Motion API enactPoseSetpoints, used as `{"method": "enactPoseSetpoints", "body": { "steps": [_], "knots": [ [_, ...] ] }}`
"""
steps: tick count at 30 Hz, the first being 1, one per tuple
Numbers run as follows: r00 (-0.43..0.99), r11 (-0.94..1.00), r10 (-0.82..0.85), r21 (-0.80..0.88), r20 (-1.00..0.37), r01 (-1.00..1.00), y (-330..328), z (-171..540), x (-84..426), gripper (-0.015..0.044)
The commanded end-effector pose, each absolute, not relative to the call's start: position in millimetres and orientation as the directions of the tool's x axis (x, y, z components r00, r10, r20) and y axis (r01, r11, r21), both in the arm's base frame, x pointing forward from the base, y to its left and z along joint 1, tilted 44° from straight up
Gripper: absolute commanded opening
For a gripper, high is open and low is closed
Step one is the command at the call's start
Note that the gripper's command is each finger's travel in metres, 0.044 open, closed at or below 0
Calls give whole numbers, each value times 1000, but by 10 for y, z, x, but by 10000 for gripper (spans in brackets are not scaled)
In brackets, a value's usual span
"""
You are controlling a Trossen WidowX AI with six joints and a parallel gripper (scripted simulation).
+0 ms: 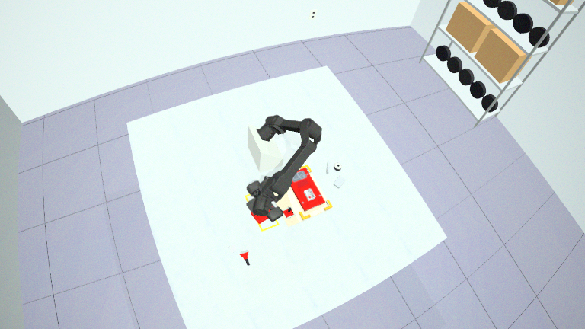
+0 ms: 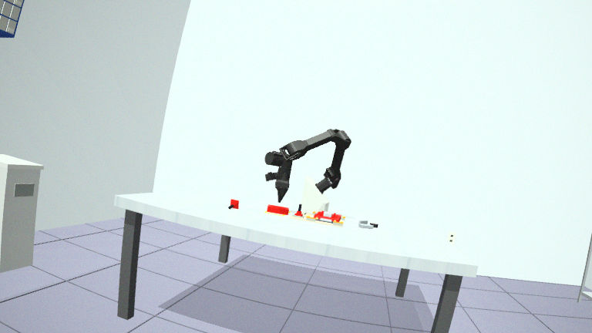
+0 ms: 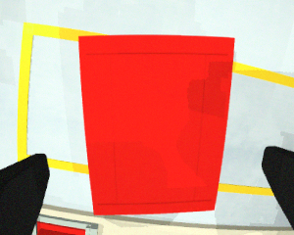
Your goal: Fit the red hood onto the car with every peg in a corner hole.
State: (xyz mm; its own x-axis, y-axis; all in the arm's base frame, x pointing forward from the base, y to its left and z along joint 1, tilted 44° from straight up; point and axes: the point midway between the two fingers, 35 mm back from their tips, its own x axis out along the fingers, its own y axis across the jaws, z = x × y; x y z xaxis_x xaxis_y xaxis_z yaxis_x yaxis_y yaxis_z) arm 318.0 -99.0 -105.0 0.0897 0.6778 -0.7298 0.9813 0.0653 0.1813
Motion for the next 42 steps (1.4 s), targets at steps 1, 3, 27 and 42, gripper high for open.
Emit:
{"method": "enactPoseSetpoints", "body": {
  "steps": [1, 3, 27, 42],
  "knots": [
    [89, 59, 683, 176, -725, 983, -955, -1074, 3168, 440],
    [89, 59, 683, 176, -725, 983, -947, -1083, 3169, 440],
    [89, 59, 684, 176, -724, 983, -847, -1197, 3182, 440],
    [89, 59, 684, 176, -724, 983, -804, -1243, 3188, 440]
  ]
}}
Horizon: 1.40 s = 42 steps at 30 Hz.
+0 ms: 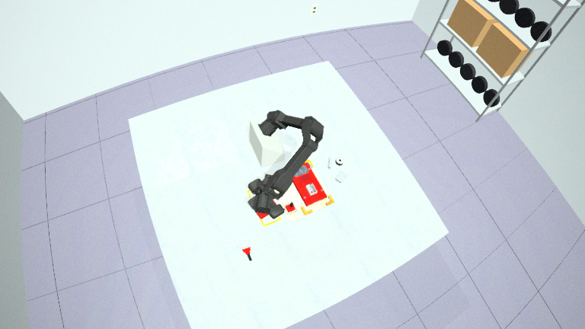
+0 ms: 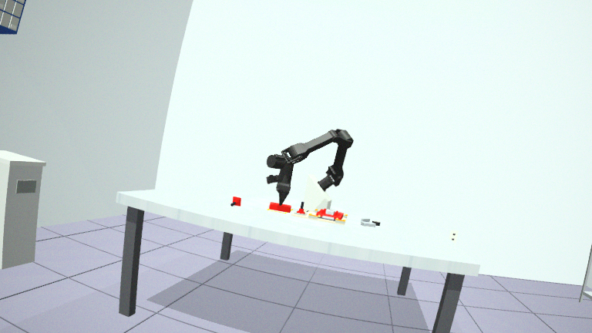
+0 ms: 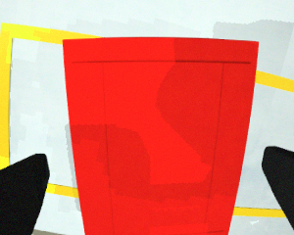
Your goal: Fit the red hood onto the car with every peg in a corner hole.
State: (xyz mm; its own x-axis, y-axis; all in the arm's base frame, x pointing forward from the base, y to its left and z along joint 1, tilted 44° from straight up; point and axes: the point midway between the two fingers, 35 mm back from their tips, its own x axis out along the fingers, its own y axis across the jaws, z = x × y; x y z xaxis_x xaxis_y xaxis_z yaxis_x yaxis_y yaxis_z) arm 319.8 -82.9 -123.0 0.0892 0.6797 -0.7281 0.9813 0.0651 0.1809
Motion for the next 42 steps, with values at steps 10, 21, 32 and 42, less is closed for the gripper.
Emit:
{"method": "enactPoseSetpoints", "body": {
  "steps": [10, 21, 32, 42],
  "knots": [
    [89, 59, 684, 176, -724, 983, -770, -1279, 3193, 440],
    [89, 59, 684, 177, -724, 983, -732, -1318, 3197, 440],
    [89, 59, 685, 177, -723, 983, -694, -1357, 3201, 440],
    [90, 65, 680, 181, -728, 981, -720, -1344, 3213, 315]
  ]
}}
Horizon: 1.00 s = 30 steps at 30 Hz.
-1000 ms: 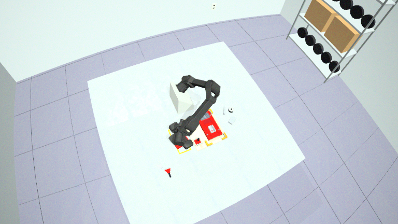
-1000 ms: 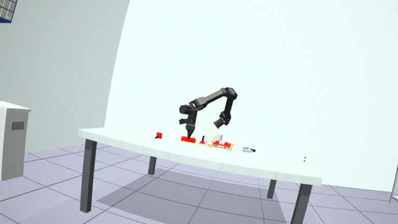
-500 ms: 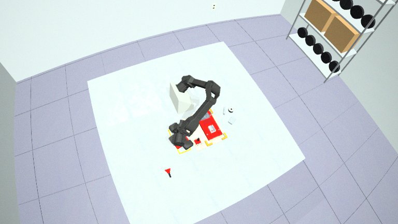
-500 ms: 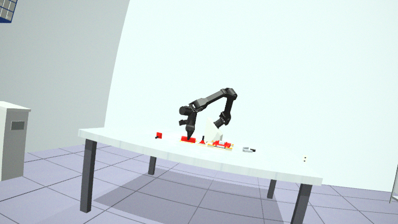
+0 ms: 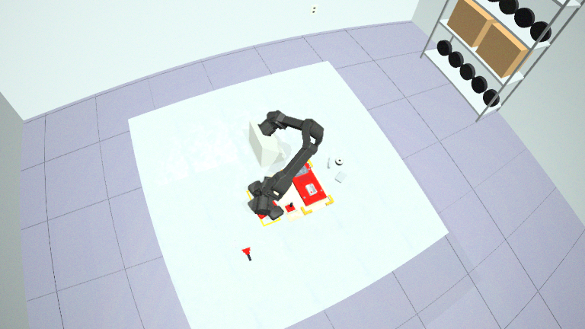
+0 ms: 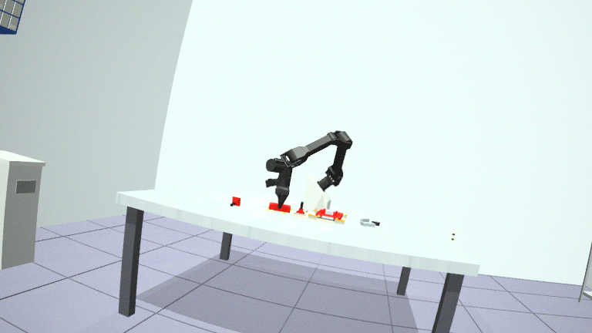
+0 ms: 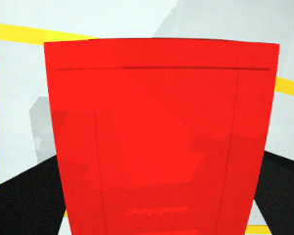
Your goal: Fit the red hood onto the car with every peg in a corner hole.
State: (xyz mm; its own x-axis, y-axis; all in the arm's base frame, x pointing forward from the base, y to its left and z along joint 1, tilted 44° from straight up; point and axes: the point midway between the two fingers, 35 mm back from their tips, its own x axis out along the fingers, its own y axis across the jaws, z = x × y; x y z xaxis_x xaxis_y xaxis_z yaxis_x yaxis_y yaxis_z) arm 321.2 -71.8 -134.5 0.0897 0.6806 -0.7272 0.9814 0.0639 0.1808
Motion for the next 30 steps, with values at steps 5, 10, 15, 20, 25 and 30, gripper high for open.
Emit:
{"method": "enactPoseSetpoints", "body": {
  "steps": [5, 10, 15, 20, 25, 30],
  "knots": [
    [90, 64, 681, 181, -727, 981, -722, -1341, 3212, 242],
    [90, 64, 680, 181, -727, 981, -755, -1308, 3208, 111],
    [90, 64, 680, 181, -728, 981, -813, -1247, 3201, 0],
    [90, 64, 680, 181, -728, 981, -902, -1155, 3190, 0],
    [90, 64, 679, 180, -729, 981, -1006, -1047, 3177, 0],
    [89, 64, 679, 180, -729, 982, -1115, -934, 3163, 0]
  ]
}}
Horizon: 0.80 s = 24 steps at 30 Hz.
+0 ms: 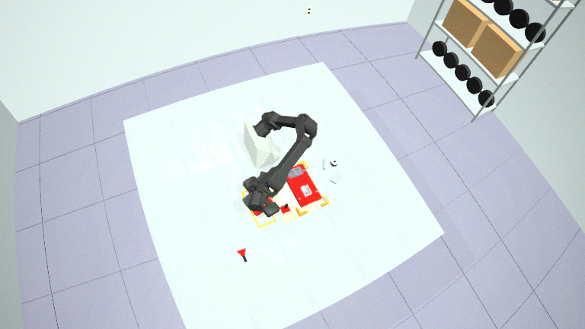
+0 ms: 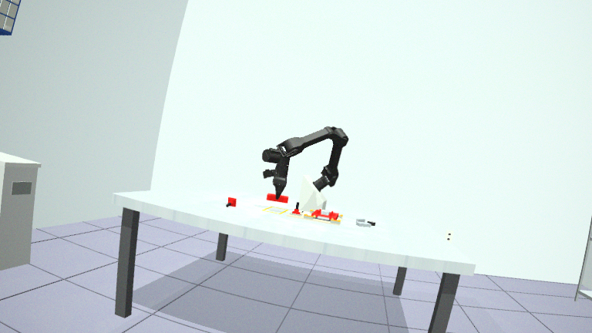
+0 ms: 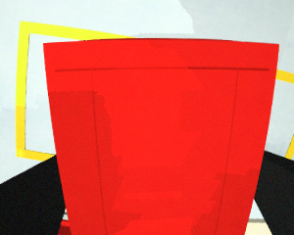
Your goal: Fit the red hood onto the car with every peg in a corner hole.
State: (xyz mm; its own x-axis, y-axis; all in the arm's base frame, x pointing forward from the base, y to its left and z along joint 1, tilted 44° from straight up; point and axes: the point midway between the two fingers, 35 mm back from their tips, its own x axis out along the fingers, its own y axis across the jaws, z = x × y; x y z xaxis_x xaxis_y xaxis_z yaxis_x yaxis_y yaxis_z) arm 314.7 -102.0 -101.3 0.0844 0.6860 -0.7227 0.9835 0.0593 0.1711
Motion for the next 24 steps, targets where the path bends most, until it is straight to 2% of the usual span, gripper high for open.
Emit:
{"method": "enactPoseSetpoints", "body": {
  "steps": [1, 17, 24],
  "knots": [
    [89, 64, 679, 180, -729, 982, -1136, -912, 3160, 0],
    [89, 65, 678, 179, -730, 982, -1387, -649, 3127, 0],
    [87, 104, 681, 214, -727, 971, -1295, -589, 3151, 0]
  ]
}}
